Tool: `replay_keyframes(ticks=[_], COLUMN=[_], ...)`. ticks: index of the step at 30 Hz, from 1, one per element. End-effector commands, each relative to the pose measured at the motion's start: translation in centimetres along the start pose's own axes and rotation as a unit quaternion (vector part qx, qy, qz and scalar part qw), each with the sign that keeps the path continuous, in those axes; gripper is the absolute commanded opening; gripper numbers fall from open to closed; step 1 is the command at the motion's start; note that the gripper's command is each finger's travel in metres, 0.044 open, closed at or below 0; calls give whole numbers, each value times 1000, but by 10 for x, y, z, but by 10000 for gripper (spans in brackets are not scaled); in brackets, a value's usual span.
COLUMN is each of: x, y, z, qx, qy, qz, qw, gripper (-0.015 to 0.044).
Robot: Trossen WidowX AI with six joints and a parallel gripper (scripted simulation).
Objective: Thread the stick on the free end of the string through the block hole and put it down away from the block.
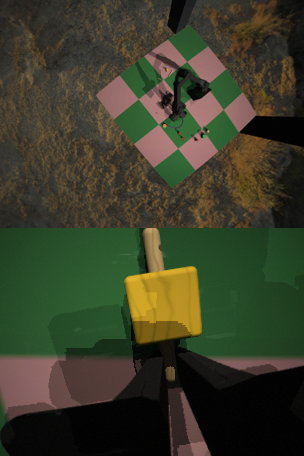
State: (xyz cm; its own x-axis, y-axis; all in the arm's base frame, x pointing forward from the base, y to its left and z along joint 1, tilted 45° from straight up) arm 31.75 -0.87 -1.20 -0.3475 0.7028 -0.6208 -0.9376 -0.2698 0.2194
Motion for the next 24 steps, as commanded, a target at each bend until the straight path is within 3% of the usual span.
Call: replay_keyframes(ticks=[1,24], x=[-7,-30], y=[1,4], z=[2,3], qx=[-1,1], qy=[-3,-2], qz=[-1,-1], qw=[1000,1000], gripper=[0,0])
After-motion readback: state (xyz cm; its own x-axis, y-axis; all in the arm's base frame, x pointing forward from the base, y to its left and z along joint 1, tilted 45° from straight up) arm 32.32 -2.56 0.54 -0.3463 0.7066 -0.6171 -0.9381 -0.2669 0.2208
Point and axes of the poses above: the point midway between the two fingers, 35 mm back from their tips, its own z axis back along the fingers, its own y axis across the jaws, x = y × z, the point moved 7 cm from there along z, back along the fingers, and after that the axes turned 9 degrees about z, right-handed, at the moved point
